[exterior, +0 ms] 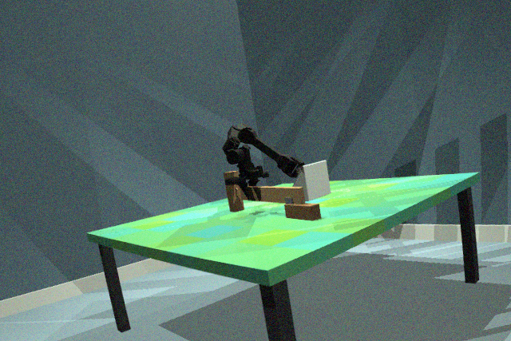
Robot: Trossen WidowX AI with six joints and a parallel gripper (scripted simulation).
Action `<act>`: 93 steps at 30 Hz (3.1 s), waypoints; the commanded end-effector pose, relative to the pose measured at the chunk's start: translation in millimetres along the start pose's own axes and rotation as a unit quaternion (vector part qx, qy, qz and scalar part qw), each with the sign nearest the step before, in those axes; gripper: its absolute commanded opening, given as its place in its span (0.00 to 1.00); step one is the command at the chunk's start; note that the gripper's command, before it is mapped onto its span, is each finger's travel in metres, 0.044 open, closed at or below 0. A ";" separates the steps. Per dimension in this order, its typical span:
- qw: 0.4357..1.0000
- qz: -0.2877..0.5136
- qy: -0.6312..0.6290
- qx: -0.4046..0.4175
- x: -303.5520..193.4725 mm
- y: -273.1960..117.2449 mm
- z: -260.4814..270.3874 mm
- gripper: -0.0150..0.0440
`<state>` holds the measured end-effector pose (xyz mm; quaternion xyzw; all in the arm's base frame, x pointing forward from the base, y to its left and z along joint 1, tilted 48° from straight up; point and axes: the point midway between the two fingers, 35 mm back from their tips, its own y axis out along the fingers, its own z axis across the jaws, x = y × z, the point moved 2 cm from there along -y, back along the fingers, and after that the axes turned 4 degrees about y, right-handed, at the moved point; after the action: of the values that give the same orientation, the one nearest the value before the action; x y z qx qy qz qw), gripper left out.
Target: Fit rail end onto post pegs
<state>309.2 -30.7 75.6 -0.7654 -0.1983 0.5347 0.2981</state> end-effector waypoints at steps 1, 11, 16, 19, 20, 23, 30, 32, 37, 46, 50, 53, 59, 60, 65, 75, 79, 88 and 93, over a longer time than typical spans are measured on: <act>1.000 -0.003 -0.001 -0.002 1.6 -1.5 0.1 0.25; 1.000 -0.003 -0.001 -0.002 1.6 -3.1 0.5 0.25; 1.000 -0.003 -0.001 -0.002 1.5 -2.9 0.6 0.25; 1.000 -0.003 -0.001 -0.002 1.5 -2.5 0.7 0.25; 1.000 -0.003 -0.001 -0.002 1.5 -2.3 0.7 0.25; 1.000 -0.003 -0.001 -0.002 1.5 -1.8 0.8 0.25; 1.000 -0.003 -0.001 -0.002 1.2 -1.3 0.8 0.25; 1.000 -0.003 -0.001 -0.002 0.8 -1.2 0.8 0.25; 1.000 -0.003 -0.001 -0.002 -0.8 -1.0 0.7 0.25; 1.000 -0.003 -0.001 -0.002 -3.6 -1.5 0.5 0.25; 1.000 -0.003 -0.001 -0.002 -4.8 -1.9 0.4 0.25; 1.000 -0.003 -0.001 -0.002 -5.6 -2.3 0.3 0.25; 1.000 -0.003 -0.001 -0.002 -7.4 -2.6 0.1 0.25; 1.000 -0.003 -0.001 -0.002 -7.7 -2.6 0.1 0.25; 1.000 -0.003 -0.001 -0.002 -9.3 -2.3 -0.1 0.25; 1.000 -0.003 -0.001 -0.002 -12.4 -1.3 -0.4 0.25; 1.000 -0.003 -0.001 -0.002 -13.6 -1.0 -0.5 0.25; 1.000 -0.003 -0.001 -0.002 -16.4 -1.3 -0.8 0.25; 1.000 -0.002 -0.001 -0.002 -17.8 -1.8 -0.9 0.25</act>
<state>304.1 -41.0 87.5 -0.7654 -0.2002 0.5331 0.2997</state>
